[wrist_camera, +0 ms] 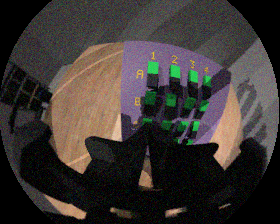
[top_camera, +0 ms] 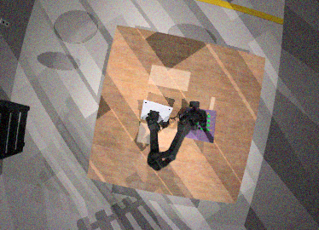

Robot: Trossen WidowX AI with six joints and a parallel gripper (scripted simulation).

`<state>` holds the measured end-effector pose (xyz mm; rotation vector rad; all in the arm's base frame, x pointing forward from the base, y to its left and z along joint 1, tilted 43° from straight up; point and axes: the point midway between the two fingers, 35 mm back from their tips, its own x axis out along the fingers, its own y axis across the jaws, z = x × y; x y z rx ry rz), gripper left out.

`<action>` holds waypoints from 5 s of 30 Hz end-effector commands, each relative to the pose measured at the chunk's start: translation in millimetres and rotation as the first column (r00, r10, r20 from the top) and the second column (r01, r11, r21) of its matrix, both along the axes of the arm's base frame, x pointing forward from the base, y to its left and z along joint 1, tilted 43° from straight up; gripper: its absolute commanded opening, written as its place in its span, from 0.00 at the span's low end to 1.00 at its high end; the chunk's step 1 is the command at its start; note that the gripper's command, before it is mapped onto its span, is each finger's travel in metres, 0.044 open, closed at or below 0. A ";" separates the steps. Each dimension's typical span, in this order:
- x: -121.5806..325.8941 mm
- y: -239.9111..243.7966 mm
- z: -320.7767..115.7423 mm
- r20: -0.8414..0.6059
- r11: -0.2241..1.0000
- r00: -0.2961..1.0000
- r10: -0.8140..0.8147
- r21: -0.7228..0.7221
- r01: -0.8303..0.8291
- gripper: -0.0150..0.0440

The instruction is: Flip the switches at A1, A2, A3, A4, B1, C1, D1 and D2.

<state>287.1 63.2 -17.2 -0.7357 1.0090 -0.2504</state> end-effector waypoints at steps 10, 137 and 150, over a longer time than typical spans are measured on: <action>0.2 0.3 -0.9 -0.003 1.000 1.000 0.003 0.003 -0.003 0.25; -49.6 -28.1 -22.5 0.032 0.999 0.999 0.037 0.008 -0.038 0.25; -48.7 -29.0 -23.7 0.032 0.999 0.999 0.037 0.008 -0.038 0.25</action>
